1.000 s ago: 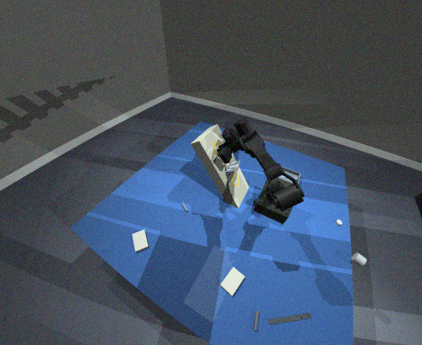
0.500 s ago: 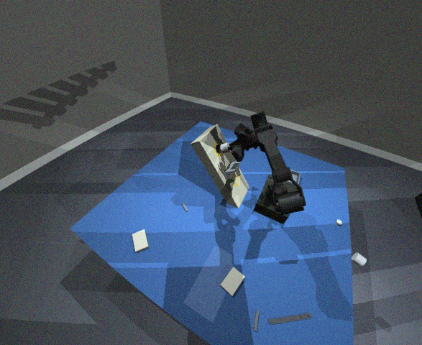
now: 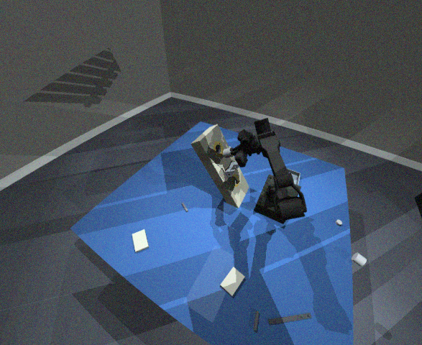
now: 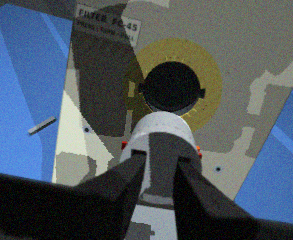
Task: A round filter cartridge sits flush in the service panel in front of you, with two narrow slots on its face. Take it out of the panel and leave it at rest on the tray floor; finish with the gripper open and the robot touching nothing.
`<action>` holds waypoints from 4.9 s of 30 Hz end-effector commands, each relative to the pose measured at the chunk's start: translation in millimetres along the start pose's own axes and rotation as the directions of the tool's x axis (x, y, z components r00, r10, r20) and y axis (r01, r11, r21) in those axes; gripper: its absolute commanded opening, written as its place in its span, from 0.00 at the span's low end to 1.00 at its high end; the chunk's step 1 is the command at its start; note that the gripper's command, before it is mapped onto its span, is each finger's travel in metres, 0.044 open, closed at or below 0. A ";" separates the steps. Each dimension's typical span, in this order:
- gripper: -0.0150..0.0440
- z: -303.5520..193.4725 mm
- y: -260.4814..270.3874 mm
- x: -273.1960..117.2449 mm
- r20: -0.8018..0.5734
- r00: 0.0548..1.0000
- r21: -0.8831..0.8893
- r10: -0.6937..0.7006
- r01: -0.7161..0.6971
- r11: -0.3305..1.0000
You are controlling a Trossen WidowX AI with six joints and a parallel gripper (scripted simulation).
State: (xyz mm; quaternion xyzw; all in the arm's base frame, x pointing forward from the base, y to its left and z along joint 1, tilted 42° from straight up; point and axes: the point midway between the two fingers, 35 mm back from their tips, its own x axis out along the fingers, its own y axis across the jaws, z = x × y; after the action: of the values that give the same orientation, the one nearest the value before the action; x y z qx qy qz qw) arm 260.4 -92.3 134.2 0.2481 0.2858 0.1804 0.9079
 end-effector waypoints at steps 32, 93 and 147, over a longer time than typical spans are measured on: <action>0.41 6.1 0.2 -0.7 0.010 1.000 -0.012 0.003 -0.002 1.000; 0.77 -51.0 13.4 36.9 -0.405 0.912 0.151 0.068 -0.006 0.988; 0.25 12.5 -18.6 -45.2 -0.414 0.908 0.149 0.058 0.004 0.989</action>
State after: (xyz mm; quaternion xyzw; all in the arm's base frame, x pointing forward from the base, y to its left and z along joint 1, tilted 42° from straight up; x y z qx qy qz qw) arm 235.3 -123.7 159.1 0.2746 0.4810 0.2213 0.8027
